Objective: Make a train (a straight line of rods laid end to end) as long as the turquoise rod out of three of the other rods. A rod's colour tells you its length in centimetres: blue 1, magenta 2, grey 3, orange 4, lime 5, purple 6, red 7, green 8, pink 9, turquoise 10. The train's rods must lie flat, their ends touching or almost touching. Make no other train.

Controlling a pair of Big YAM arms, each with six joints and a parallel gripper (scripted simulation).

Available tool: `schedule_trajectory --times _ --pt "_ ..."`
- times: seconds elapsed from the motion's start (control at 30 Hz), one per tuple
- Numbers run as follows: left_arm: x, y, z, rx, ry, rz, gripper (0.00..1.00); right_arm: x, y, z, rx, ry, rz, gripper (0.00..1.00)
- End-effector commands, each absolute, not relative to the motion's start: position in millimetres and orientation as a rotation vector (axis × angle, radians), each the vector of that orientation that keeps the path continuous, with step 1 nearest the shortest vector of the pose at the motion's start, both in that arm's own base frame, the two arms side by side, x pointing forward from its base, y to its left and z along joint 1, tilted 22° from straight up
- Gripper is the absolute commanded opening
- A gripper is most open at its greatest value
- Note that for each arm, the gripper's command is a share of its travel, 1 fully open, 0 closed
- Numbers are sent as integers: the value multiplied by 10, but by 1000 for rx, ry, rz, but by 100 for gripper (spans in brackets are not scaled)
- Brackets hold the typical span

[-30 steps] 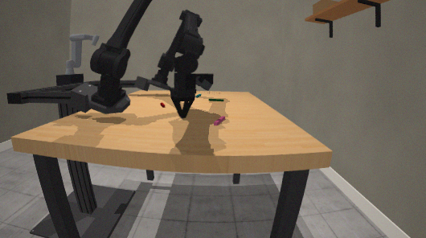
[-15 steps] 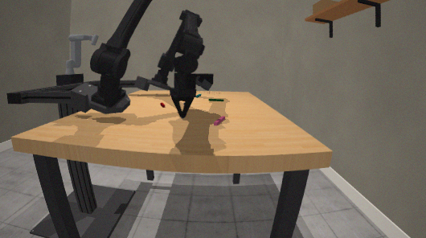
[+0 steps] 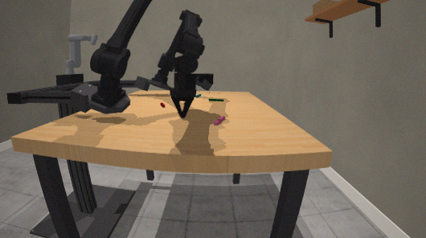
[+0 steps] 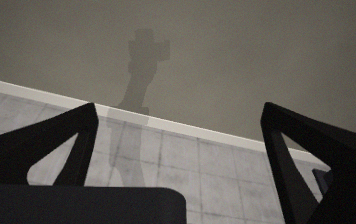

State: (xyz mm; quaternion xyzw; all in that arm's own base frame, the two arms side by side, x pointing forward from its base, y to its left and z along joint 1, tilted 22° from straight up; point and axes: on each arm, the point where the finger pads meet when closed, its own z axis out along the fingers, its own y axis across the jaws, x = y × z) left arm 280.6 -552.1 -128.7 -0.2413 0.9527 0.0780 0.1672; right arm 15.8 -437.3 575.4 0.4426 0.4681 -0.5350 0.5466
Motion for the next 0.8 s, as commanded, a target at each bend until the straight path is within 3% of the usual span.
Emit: schedule_trajectory --times 0.0,0.77 --pt "2888 -5408 -1459 -693 2709 256 4 64 -4330 6218 1007 1023 -1307 100" --pt "2843 -5520 -1294 -701 2705 240 4 64 -4330 6218 1007 1023 -1307 100"
